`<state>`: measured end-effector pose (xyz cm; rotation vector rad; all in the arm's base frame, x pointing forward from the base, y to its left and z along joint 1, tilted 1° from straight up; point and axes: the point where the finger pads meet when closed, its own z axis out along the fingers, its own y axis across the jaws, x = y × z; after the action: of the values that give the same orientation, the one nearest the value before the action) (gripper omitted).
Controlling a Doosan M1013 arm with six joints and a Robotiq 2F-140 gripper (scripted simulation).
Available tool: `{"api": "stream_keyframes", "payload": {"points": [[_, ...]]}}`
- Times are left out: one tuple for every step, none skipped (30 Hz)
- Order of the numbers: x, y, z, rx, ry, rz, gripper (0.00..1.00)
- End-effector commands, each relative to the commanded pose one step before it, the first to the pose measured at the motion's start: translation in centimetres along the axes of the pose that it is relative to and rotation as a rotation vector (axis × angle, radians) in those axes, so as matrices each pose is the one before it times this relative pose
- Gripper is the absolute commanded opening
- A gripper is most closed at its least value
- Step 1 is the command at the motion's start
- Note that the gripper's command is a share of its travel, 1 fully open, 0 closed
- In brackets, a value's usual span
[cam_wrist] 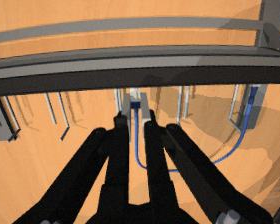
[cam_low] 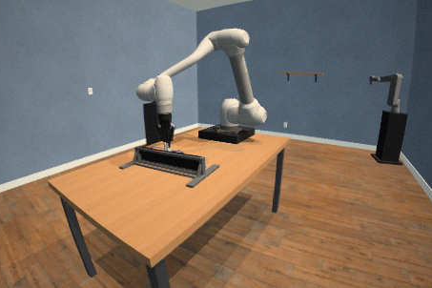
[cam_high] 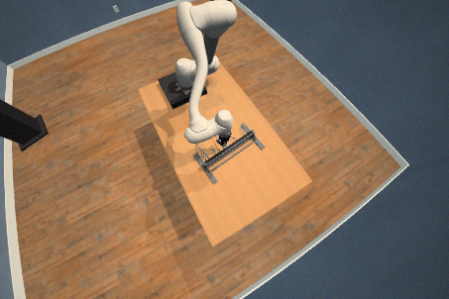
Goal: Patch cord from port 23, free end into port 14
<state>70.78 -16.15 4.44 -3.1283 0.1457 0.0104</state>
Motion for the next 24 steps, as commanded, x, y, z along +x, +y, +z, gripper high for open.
{"api": "stream_keyframes", "payload": {"points": [[0.0, 0.001, -0.016, 0.00003, 0.00015, 0.00002, 0.0], [0.0, 0.0, 0.0, 0.0, 0.0, 0.0, 0.0], [0.0, 0.0, 0.0, 0.0, 0.0, 0.0, 0.0], [0.0, 0.0, 0.0, 0.0, 0.0, 0.0, 0.0], [0.003, 0.0, 0.0, 0.0, 0.0, 0.0, 0.0], [0.006, 0.0, 0.0, 0.0, 0.0, 0.0, 0.0], [0.01, 0.0, 0.0, 0.0, 0.0, 0.0, 0.0], [0.013, 0.0, 0.0, 0.0, 0.0, 0.0, 0.0], [0.016, 0.0, 0.0, 0.0, 0.0, 0.0, 0.0], [0.018, 0.0, 0.0, 0.0, 0.0, 0.0, 0.0], [0.019, 0.0, 0.0, 0.0, 0.0, 0.0, 0.0], [0.018, 0.0, 0.0, 0.0, 0.0, 0.0, 0.0], [0.016, 0.0, 0.0, 0.0, 0.0, 0.0, 0.0], [0.013, 0.0, 0.0, 0.0, 0.0, 0.0, 0.0], [0.01, 0.0, 0.0, 0.0, 0.0, 0.0, 0.0], [0.006, 0.0, 0.0, 0.0, 0.0, 0.0, 0.0], [0.0, 0.0, 0.0, 0.0, 0.0, 0.0, 0.0], [0.0, 0.0, 0.0, 0.0, 0.0, 0.0, 0.0], [0.003, 0.0, 0.0, 0.0, 0.0, 0.0, 0.0], [0.0, 0.0, 0.0, 0.0, 0.0, 0.0, 0.0], [0.0, 0.0, 0.0, 0.0, 0.0, 0.0, 0.0], [0.0, 0.0, 0.0, 0.0, 0.0, 0.0, 0.0], [0.0, 0.0, 0.0, 0.0, 0.0, 0.0, 0.0], [0.0, 0.0, 0.0, 0.0, 0.0, 0.0, 0.0]]}}
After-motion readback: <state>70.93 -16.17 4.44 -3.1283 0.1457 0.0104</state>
